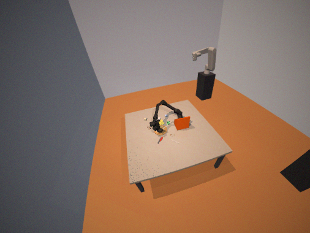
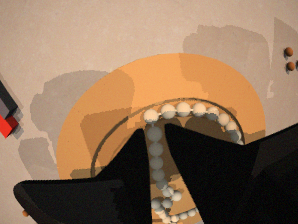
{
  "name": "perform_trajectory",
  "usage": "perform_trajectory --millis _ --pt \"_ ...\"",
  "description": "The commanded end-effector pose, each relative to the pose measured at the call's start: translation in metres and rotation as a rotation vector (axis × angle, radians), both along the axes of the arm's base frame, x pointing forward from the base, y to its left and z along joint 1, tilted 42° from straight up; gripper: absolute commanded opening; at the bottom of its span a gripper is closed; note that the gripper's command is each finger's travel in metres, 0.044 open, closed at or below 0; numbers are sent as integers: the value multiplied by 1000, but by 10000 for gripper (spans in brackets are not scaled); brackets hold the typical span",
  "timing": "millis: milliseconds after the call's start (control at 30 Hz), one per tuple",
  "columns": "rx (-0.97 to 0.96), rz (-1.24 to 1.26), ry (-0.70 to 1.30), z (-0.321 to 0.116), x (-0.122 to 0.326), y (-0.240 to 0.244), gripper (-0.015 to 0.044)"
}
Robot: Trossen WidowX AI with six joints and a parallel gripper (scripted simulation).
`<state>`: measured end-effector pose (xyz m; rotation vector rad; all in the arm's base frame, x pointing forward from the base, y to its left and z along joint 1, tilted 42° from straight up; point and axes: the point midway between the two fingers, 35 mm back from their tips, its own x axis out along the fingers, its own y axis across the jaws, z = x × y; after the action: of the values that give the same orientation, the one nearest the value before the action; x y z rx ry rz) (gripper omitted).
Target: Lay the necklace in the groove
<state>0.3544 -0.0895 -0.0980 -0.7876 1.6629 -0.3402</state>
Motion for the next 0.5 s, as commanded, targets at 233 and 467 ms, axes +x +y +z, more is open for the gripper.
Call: perform_trajectory --millis 233,467 --pt "0 -1 -2 1 0 0 0" --pt "0 -1 -2 1 0 0 0"
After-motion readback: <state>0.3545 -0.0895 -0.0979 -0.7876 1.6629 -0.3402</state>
